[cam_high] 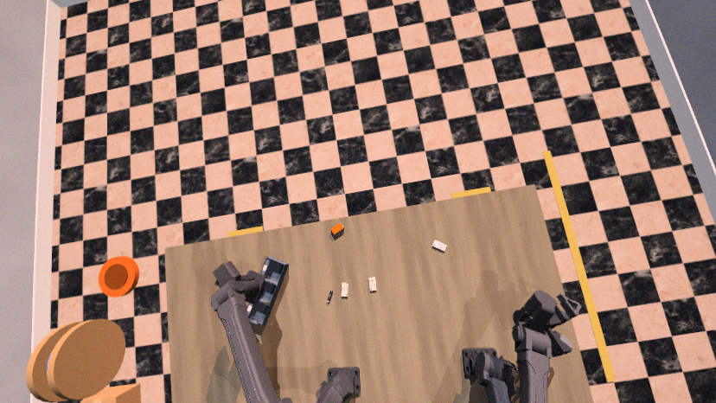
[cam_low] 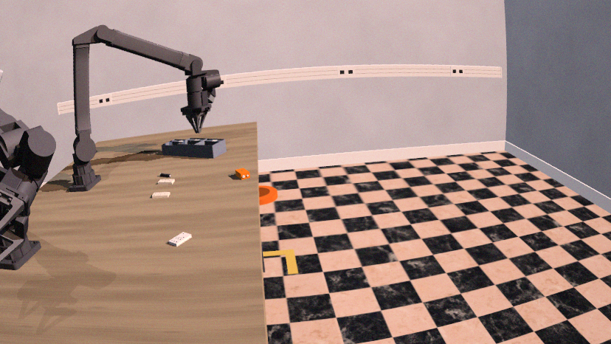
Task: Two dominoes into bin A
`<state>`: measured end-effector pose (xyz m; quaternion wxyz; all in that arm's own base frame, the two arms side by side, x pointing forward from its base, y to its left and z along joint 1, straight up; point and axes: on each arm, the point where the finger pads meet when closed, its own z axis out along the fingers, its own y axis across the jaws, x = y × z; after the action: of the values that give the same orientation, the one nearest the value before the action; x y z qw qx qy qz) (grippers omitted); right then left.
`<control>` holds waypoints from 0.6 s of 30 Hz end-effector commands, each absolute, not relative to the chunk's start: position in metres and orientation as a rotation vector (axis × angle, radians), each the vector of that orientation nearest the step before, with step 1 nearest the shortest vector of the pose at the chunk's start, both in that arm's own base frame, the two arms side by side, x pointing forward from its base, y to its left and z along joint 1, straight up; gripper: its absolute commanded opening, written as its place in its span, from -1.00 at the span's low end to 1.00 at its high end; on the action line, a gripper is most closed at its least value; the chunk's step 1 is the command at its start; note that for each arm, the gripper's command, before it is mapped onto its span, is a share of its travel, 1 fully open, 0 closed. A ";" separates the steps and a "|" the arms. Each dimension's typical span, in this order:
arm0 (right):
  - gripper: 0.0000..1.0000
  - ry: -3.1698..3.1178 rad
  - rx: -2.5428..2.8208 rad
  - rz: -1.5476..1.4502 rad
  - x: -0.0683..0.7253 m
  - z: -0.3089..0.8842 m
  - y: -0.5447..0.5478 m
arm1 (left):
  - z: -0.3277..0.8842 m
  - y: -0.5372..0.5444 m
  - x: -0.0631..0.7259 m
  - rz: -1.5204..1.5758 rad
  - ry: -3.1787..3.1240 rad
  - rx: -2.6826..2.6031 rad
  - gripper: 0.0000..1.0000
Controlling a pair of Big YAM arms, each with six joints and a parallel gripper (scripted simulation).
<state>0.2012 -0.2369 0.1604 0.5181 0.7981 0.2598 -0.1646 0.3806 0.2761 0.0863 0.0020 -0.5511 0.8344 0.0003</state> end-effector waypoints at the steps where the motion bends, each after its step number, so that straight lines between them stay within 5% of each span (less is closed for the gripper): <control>1: 1.00 0.611 1.916 -0.394 0.201 0.163 -0.239 | 0.094 0.285 0.366 0.005 2.610 -1.680 -0.83; 18: 1.00 0.611 1.916 -0.394 0.201 0.163 -0.239 | 0.073 0.291 0.344 -0.001 2.646 -1.695 -0.83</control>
<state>0.2012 -0.2369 0.1604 0.5181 0.7981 0.2598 -0.1646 0.3472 0.2890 0.0865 0.0037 -0.5407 0.8412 0.0006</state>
